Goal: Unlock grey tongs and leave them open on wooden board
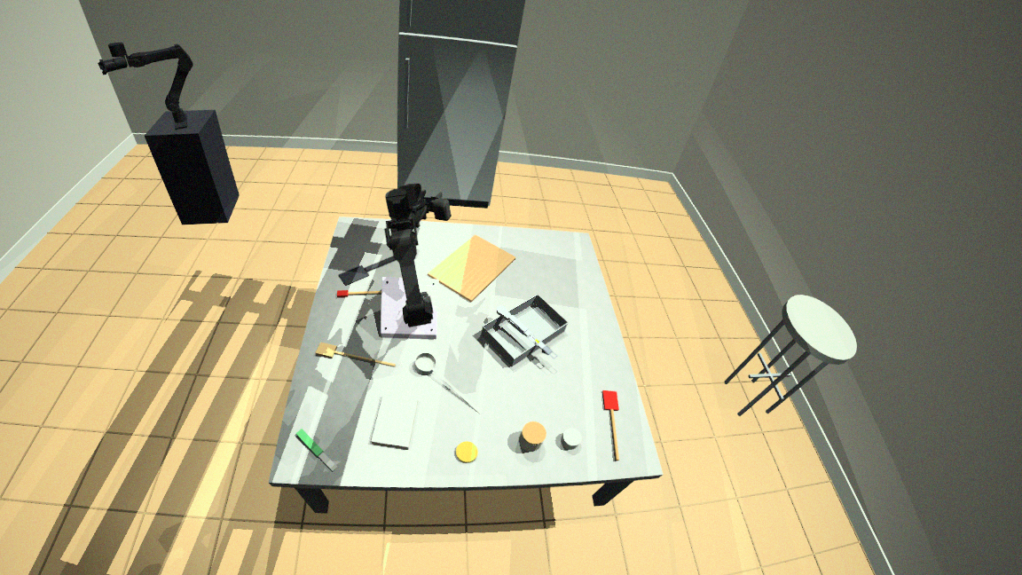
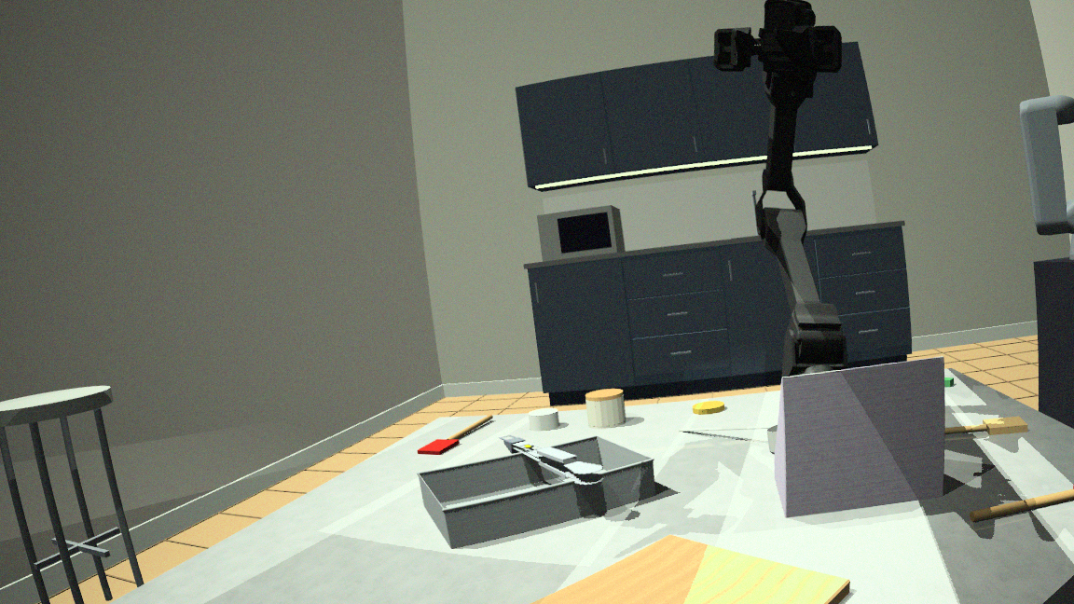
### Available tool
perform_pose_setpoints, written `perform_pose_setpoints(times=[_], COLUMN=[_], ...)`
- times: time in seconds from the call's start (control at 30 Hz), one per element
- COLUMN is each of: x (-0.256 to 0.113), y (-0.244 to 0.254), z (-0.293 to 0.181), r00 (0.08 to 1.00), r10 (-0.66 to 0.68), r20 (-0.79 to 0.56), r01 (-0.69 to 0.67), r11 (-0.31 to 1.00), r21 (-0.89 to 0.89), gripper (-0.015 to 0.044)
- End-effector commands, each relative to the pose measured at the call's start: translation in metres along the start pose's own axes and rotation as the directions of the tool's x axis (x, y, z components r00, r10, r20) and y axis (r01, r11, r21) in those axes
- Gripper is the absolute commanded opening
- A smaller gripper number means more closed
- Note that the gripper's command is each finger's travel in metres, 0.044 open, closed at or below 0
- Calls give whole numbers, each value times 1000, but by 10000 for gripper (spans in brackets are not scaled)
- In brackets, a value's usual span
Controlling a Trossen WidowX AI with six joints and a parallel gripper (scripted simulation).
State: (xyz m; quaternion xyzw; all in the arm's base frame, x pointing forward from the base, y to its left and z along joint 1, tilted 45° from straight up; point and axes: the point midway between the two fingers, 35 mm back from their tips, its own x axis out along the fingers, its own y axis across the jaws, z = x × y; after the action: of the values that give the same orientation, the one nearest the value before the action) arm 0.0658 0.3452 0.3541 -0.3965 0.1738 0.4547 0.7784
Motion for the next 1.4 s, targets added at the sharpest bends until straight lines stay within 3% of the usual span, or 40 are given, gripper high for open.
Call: perform_pose_setpoints(times=[0.0, 0.2, 0.37, 0.6, 1.03, 1.37], x=[40, 87, 106, 136, 122, 66], y=[-33, -97, -131, -204, -273, -284], z=[-20, -67, -99, -190, -363, -524], r00=[993, 952, 920, 816, 603, 413], r10=[-79, -188, -226, -288, -260, -154], r20=[-92, -240, -320, -502, -754, -898], r01=[92, 270, 356, 572, 777, 713], r11=[985, 886, 821, 536, -19, -558], r21=[149, 376, 445, 621, 629, 424], gripper=[260, 260, 260, 260, 260, 260])
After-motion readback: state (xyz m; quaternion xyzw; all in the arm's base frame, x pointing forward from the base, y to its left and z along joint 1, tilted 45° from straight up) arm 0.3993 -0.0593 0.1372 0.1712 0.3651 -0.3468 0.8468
